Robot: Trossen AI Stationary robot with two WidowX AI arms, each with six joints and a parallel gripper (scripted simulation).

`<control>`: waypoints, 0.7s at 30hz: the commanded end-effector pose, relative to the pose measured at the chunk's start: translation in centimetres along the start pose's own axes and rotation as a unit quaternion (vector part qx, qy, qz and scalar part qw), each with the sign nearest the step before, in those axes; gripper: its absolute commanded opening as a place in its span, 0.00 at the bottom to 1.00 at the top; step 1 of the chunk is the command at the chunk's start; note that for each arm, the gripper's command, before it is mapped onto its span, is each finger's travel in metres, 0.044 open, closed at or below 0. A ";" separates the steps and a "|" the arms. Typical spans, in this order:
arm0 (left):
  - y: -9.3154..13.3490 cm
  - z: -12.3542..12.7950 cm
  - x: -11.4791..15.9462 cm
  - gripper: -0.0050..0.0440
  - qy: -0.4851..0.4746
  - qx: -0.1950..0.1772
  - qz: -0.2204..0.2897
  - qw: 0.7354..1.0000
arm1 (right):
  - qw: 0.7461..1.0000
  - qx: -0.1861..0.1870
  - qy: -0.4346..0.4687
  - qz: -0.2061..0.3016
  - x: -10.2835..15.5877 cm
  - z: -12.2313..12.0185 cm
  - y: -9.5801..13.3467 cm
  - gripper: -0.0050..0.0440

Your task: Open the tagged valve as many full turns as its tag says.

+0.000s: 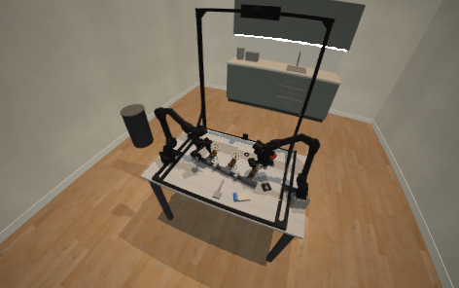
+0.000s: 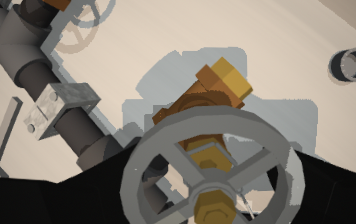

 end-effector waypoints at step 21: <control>0.0 0.0 0.0 0.10 0.469 0.002 0.000 0.883 | 1.000 0.000 0.000 0.000 0.0 0.0 0.0 0.92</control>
Point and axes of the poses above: on each arm, the point midway between the two fingers, 35 mm back from their tips, its own y axis back along the fingers, its own z axis across the jaws, x = y × z, the point moved 4 cm from there along y, back along the fingers, and after that the axes turned 4 degrees about -y, right-handed, at the moved point
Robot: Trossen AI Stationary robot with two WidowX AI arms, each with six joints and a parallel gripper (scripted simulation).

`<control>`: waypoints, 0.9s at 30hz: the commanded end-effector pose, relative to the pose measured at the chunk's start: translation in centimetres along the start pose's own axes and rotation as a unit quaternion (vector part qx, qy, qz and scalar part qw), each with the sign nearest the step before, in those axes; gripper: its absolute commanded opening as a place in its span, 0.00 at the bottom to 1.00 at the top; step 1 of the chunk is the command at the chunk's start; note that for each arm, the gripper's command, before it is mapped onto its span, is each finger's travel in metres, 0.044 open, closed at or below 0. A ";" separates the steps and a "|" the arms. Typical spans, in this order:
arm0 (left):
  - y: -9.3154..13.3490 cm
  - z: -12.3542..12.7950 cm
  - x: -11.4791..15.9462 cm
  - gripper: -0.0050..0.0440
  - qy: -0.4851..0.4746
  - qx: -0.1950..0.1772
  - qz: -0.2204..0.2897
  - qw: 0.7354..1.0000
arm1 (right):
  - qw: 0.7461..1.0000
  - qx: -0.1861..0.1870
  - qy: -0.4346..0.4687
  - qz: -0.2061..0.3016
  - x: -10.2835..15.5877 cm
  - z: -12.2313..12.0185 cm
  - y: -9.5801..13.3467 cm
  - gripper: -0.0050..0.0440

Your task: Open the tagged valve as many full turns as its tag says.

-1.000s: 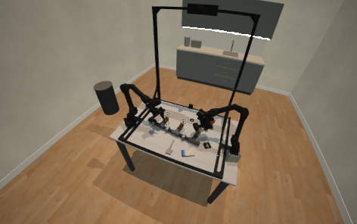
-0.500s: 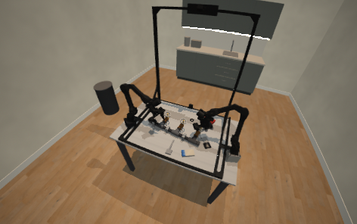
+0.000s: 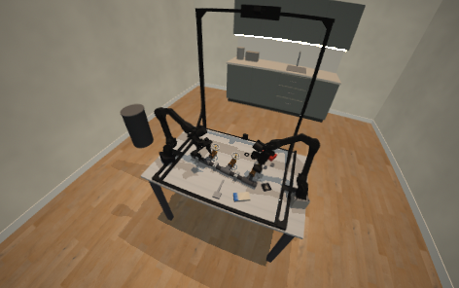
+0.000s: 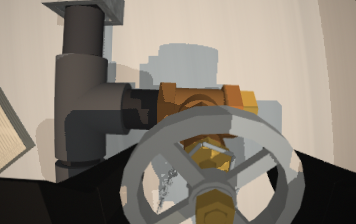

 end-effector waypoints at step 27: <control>0.0 0.0 0.0 0.54 0.411 0.001 0.000 0.911 | 1.000 0.000 0.000 0.000 0.0 0.0 0.0 0.92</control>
Point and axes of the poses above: on each arm, the point midway between the two fingers, 35 mm back from their tips, its own y axis back along the fingers, its own z axis across the jaws, x = y × z, the point moved 4 cm from there along y, back along the fingers, and after that the axes turned 4 degrees about -y, right-handed, at the moved point
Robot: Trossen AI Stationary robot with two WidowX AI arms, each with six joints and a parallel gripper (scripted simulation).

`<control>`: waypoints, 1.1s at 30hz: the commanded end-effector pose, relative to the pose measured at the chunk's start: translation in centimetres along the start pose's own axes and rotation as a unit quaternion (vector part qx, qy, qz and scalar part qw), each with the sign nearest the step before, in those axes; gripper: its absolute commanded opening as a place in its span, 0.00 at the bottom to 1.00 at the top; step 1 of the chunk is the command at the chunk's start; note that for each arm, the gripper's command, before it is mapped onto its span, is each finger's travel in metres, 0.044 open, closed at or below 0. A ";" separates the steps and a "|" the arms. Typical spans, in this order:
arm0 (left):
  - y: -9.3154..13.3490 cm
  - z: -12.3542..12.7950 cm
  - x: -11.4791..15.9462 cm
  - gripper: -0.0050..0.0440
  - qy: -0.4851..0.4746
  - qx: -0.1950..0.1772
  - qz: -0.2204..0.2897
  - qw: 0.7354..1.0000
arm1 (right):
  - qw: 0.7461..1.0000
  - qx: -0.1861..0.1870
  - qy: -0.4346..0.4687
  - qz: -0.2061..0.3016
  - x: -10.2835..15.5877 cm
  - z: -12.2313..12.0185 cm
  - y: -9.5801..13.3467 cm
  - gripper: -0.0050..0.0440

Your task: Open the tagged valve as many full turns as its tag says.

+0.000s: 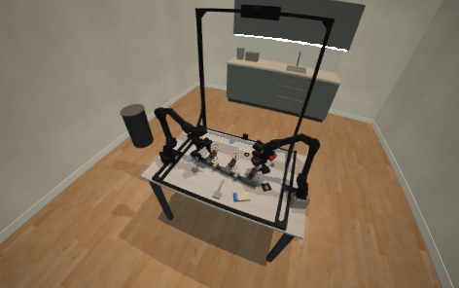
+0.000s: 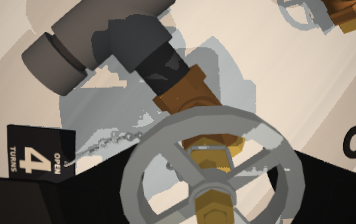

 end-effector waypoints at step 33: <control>0.0 0.0 0.0 0.92 -0.585 -0.002 -0.001 0.811 | 1.000 0.000 0.000 0.000 0.0 0.0 0.0 0.92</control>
Point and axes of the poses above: on each arm, the point midway between the two fingers, 35 mm back from their tips, its own y axis back along the fingers, its own z axis across the jaws, x = y × z, the point moved 4 cm from there along y, back along the fingers, and after that the axes turned 4 degrees about -y, right-handed, at the moved point
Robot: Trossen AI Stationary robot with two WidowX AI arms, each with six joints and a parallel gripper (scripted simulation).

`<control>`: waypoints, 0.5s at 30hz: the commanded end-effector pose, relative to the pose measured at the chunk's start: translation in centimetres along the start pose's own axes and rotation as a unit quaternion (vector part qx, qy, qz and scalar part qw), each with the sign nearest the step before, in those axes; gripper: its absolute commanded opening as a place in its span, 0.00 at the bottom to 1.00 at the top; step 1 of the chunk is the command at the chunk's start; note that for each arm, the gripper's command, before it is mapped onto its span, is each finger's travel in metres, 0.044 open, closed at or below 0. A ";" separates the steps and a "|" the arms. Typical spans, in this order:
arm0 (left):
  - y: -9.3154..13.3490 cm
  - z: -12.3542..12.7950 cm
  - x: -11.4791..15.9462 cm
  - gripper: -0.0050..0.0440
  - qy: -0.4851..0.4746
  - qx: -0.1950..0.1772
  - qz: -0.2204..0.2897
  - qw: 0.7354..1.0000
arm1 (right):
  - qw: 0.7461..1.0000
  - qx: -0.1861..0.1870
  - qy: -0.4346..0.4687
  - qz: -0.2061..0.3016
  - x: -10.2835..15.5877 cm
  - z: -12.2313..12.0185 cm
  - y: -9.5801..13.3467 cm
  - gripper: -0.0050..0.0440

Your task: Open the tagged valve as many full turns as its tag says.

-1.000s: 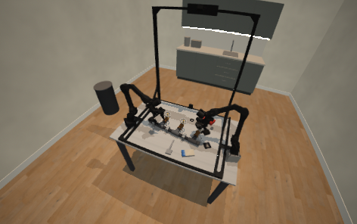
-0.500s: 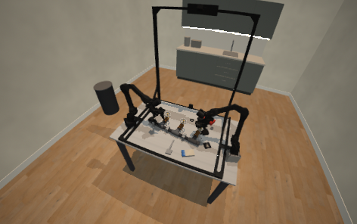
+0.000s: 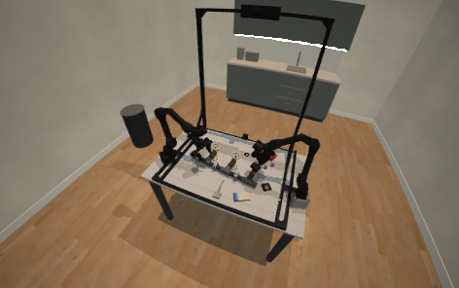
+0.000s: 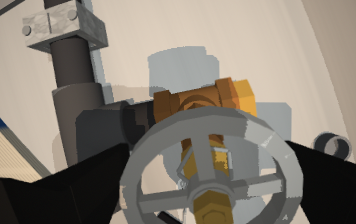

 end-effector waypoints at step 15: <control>0.1 0.0 0.0 0.77 -0.274 0.000 0.000 0.962 | 1.000 0.000 0.000 0.000 0.0 0.0 0.0 0.92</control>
Point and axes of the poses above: on each arm, the point midway between the two fingers, 35 mm back from their tips, its own y axis back along the fingers, its own z axis across the jaws, x = y × z, the point moved 4 cm from there along y, back along the fingers, and after that the axes turned 4 degrees about -y, right-handed, at the moved point
